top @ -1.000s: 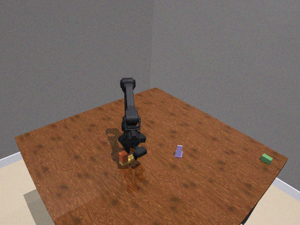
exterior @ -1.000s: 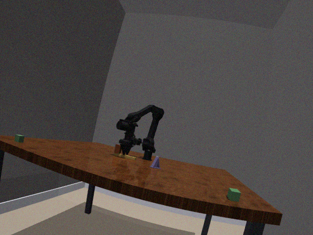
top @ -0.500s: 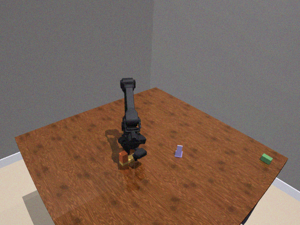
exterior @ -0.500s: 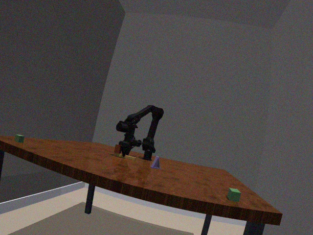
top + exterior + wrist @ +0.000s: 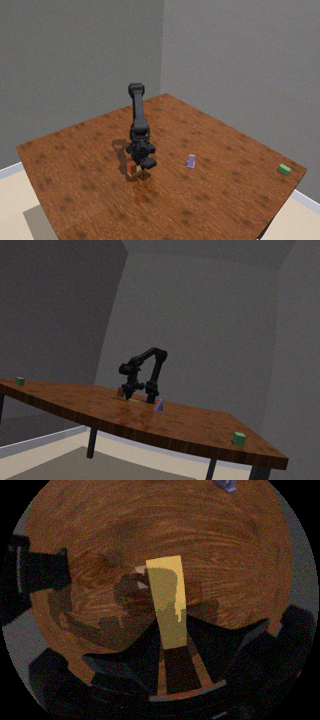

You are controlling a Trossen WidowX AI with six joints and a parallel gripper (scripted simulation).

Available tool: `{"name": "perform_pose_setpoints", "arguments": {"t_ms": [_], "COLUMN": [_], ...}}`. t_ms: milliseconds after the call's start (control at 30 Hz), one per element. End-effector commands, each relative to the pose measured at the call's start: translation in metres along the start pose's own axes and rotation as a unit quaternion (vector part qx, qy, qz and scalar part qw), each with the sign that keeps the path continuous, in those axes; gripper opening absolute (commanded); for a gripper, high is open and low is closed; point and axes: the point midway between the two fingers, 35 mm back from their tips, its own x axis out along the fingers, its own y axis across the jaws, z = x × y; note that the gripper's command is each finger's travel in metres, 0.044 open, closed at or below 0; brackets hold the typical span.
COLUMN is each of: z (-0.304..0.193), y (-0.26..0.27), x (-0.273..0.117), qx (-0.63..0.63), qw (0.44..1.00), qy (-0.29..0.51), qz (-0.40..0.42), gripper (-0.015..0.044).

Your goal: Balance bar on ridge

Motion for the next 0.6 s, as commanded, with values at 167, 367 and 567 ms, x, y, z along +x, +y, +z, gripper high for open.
{"name": "perform_pose_setpoints", "arguments": {"t_ms": [167,367,567], "z": [-0.001,-0.002,-0.003], "y": [-0.001,-0.004,-0.005], "x": [-0.004,-0.018,-0.033], "qx": [0.000,0.000,-0.001], "qw": [1.000,1.000,1.000], "qy": [0.000,0.001,0.001], "qz": [0.000,0.000,0.000], "gripper": [0.0025,0.0000,0.0000]}}
